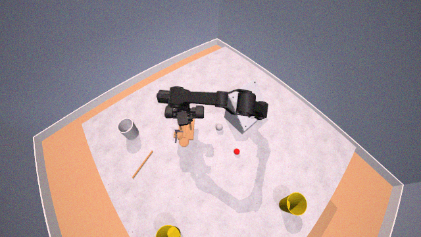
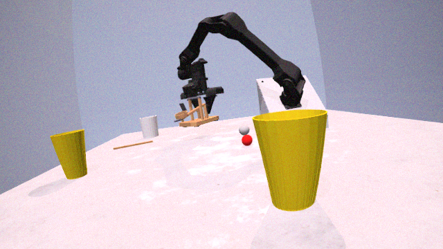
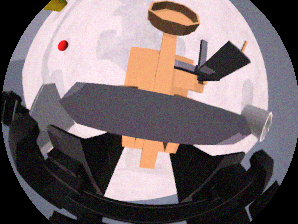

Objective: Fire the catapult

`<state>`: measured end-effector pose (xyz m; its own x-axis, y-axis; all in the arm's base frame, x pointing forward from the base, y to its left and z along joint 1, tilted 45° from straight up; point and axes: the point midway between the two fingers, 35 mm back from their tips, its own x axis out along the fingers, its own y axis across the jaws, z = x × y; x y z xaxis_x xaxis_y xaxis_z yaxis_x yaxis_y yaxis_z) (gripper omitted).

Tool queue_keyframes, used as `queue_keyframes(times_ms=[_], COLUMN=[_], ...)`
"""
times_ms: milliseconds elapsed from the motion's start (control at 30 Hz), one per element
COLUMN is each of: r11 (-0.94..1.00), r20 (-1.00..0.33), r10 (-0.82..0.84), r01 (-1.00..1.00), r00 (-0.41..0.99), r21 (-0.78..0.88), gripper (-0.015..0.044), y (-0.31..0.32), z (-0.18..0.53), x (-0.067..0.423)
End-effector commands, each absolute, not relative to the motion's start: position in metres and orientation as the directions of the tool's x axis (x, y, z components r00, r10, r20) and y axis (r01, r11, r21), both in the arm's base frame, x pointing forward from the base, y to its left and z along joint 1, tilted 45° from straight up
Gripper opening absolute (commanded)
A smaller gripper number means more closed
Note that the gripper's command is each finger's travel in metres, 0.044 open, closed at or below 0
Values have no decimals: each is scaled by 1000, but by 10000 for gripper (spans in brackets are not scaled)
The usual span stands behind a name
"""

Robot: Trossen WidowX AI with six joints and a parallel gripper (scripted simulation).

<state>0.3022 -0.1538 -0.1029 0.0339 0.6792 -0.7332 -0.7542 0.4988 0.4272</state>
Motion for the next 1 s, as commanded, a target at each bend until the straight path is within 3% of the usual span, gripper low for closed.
queue_keyframes(times_ms=[0, 967], r11=[406, 342], r20=[-734, -726], r10=[678, 686], r01=[-857, -903], r00=[50, 51], r21=[316, 259], gripper=[0, 0], y=[-201, -210], z=[-147, -191], x=[275, 267])
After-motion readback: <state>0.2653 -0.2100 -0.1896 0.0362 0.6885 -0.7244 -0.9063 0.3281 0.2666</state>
